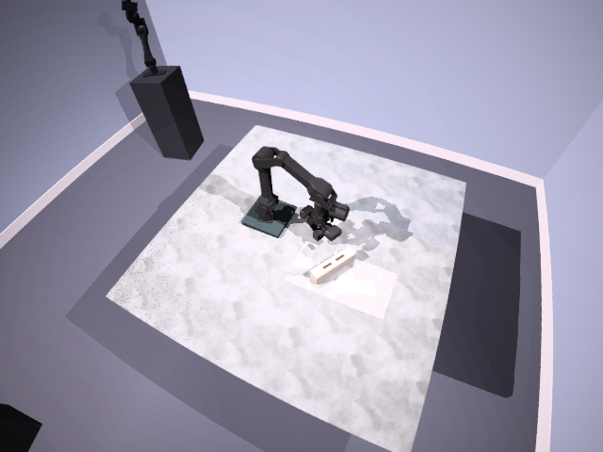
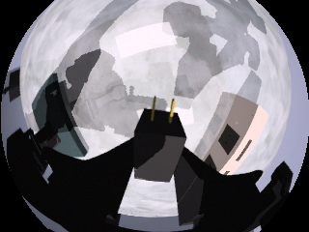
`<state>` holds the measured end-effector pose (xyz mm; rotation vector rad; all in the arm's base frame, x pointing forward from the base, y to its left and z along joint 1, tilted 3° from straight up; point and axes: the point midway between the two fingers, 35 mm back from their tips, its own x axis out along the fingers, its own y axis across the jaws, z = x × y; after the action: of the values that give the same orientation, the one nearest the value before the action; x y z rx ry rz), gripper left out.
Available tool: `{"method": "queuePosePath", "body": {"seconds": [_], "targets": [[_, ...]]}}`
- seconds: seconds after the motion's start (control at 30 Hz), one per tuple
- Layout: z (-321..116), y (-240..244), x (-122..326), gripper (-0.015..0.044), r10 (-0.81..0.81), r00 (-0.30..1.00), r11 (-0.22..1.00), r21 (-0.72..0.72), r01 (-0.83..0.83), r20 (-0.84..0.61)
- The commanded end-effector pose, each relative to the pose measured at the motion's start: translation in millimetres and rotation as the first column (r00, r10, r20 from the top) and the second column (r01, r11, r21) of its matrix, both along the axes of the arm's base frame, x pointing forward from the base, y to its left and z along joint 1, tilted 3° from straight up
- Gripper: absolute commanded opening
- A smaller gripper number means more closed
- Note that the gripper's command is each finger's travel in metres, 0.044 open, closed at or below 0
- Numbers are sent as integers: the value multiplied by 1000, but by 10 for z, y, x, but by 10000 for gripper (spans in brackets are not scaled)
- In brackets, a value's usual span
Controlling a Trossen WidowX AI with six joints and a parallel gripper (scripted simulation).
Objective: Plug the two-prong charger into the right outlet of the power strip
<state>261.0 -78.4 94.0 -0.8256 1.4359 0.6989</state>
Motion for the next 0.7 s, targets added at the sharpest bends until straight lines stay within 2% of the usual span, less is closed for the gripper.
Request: {"method": "queuePosePath", "body": {"seconds": [0.0,0.67], "targets": [[-18,-17,-11,0,-75,997,997,12,75,2],[-115,-135,-56,0,-417,909,908,43,416,3]]}}
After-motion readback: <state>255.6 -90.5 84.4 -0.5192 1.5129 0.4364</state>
